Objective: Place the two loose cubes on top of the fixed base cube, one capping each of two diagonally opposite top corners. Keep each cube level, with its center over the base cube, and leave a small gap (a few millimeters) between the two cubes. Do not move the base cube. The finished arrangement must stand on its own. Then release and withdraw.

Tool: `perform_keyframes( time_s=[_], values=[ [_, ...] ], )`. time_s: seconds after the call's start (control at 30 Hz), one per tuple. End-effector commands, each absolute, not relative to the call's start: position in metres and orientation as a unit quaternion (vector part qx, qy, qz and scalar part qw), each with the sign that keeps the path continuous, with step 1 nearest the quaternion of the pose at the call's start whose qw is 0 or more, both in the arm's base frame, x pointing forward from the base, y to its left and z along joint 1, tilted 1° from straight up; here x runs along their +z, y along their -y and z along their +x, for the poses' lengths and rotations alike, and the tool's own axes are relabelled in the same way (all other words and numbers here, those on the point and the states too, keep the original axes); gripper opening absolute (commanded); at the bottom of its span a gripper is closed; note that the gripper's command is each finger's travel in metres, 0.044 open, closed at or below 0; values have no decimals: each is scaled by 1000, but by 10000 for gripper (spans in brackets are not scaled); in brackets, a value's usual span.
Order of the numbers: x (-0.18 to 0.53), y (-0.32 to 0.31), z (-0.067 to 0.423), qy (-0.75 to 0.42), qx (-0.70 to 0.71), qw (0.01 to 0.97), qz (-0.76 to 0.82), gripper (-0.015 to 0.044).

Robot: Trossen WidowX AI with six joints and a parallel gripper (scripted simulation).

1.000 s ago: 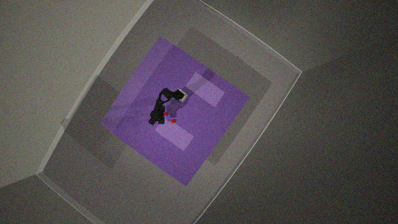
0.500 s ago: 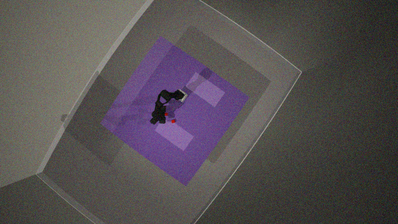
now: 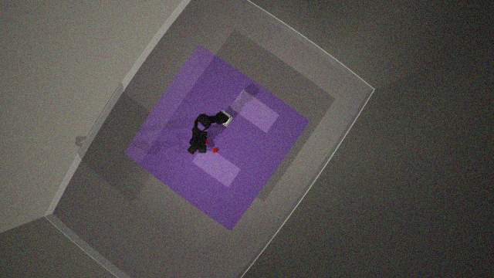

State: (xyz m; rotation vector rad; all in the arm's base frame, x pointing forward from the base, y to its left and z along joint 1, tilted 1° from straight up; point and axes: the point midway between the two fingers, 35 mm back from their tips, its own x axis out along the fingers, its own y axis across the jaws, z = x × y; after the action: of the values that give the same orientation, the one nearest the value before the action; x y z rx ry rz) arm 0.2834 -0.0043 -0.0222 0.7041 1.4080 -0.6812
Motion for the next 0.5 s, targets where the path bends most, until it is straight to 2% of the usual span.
perform_keyframes(
  time_s=[0.0,0.03,0.23,0.47],
  values=[
    [-28,4,282,-623,-302,651,312,265],
    [-29,4,282,-623,-302,651,312,265],
    [-29,4,282,-623,-302,651,312,108],
    [-22,4,283,-622,-302,651,312,105]
  ],
)
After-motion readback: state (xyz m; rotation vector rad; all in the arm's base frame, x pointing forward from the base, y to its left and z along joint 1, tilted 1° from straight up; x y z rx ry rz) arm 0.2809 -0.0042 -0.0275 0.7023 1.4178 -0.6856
